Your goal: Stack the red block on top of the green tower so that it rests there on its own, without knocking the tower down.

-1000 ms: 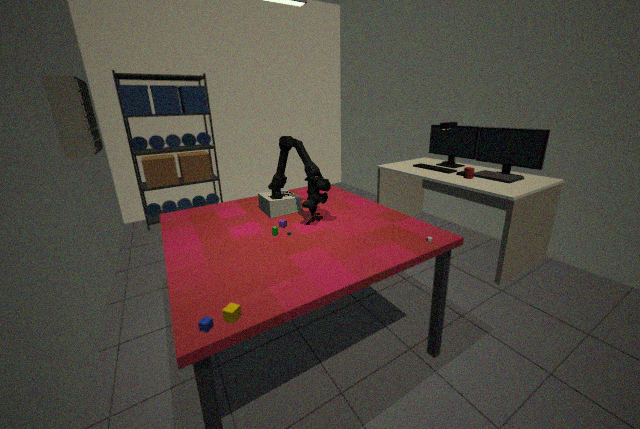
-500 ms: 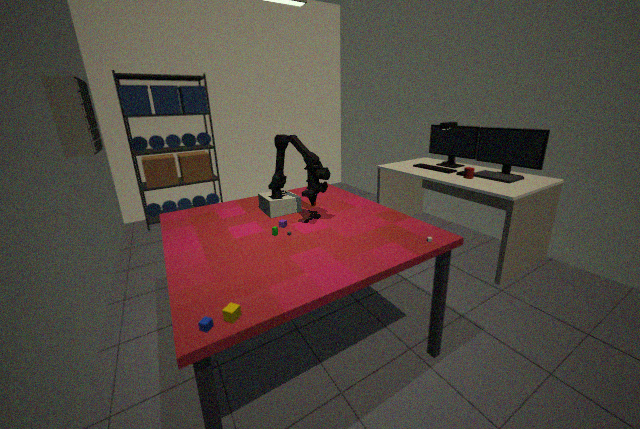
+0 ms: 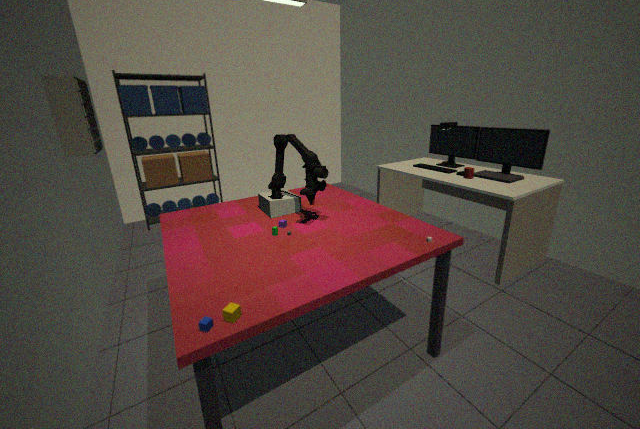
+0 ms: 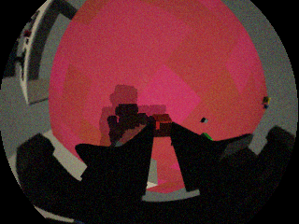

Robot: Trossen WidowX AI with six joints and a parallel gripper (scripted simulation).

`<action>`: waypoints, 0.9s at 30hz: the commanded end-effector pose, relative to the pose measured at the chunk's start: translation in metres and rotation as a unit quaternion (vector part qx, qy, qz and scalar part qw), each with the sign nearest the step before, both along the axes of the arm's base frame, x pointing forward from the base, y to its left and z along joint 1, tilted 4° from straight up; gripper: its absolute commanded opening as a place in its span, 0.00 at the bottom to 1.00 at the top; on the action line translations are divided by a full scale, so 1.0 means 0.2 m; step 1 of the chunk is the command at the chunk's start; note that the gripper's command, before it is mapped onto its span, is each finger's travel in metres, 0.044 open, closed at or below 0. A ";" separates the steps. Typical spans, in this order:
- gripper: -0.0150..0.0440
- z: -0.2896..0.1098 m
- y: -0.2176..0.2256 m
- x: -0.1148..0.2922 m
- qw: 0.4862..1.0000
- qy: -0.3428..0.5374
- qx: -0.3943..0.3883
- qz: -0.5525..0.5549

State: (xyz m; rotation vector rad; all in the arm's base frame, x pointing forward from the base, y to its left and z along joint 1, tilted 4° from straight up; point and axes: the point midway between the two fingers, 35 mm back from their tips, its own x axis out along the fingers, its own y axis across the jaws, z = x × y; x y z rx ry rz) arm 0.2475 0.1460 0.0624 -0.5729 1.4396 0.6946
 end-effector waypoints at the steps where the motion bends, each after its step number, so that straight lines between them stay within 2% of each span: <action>1: 0.25 -0.01 -0.08 0.07 1.000 0.000 -0.001 -0.002; 27: 0.25 -0.05 -0.72 0.31 1.000 -0.002 -0.009 -0.005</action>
